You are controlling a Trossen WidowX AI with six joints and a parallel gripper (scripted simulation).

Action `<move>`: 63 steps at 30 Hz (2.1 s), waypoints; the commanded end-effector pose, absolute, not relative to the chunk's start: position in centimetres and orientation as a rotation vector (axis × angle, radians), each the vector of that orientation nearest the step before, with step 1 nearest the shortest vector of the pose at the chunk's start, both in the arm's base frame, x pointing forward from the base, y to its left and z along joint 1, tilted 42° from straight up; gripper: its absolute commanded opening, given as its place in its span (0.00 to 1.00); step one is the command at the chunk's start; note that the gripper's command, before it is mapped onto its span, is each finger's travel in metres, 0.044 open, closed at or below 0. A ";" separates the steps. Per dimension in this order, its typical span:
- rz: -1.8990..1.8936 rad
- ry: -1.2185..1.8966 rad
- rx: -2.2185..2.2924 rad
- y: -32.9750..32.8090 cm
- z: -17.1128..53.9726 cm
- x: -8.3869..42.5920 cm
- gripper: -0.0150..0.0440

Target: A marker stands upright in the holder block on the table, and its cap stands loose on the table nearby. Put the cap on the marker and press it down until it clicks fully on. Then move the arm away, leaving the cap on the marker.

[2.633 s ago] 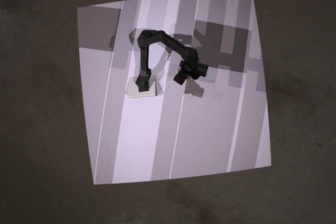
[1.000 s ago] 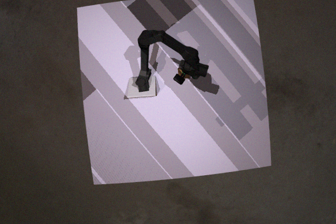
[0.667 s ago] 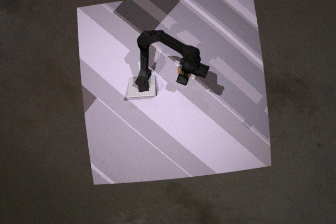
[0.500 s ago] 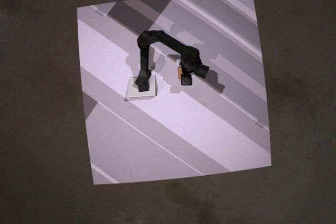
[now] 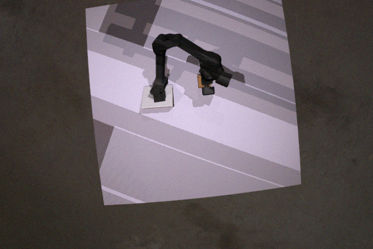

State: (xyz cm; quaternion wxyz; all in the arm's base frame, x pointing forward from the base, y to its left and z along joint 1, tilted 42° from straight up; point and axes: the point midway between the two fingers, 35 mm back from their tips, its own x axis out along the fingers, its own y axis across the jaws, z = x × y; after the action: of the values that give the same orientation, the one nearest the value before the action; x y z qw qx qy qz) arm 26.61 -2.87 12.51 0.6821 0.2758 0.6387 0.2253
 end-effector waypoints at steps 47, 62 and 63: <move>0.408 1.423 0.703 -6.6 16.5 26.2 0.39; 0.408 1.423 0.703 -6.6 16.5 26.2 1.00; 0.408 1.423 0.703 -6.6 16.5 26.2 1.00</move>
State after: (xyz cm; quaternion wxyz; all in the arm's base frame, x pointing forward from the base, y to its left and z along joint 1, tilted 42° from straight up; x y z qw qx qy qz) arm 26.26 -6.59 16.57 0.6841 0.3150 0.6326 0.1807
